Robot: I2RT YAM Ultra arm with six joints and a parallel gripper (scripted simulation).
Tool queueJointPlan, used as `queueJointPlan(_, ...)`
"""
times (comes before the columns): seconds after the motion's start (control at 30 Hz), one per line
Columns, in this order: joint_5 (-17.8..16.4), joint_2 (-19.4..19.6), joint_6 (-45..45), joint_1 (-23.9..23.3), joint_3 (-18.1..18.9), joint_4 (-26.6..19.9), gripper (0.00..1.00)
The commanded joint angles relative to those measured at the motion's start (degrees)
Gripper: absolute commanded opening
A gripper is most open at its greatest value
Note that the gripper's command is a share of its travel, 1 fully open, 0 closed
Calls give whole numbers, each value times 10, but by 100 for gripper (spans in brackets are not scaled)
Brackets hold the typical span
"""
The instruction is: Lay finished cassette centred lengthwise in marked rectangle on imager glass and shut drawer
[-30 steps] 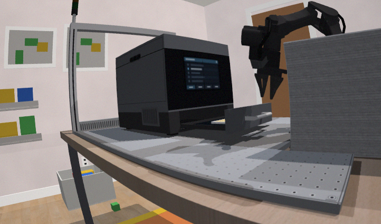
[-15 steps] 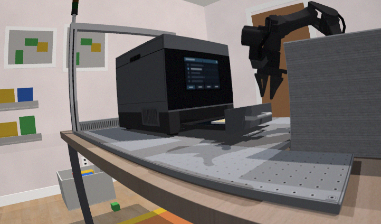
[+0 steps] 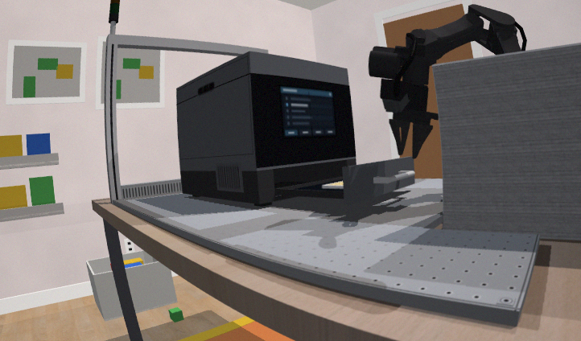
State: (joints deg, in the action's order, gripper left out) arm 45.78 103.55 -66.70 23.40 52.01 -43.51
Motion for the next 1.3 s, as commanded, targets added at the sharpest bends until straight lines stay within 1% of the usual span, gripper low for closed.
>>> queueJointPlan(0.0,2,10,-15,-2,-8,22,35)
queueJointPlan(0.03,2,10,-15,-2,-8,22,35)
queueJointPlan(0.07,2,11,-18,2,8,28,35)
queueJointPlan(0.13,2,12,-23,-8,-14,35,35)
queueJointPlan(0.5,3,22,-55,-30,-30,84,35)
queueJointPlan(0.6,3,24,-57,-32,-30,89,35)
queueJointPlan(0.63,2,25,-61,-28,-21,94,35)
queueJointPlan(0.67,2,26,-64,-36,-33,98,35)
queueJointPlan(0.7,2,26,-66,-38,-36,102,35)
queueJointPlan(1.1,-1,40,-100,-62,-52,156,35)
queueJointPlan(1.17,-1,40,-100,-62,-52,156,35)
queueJointPlan(1.2,-1,42,-104,-58,-36,162,35)
queueJointPlan(1.27,-2,44,-109,-68,-54,170,35)
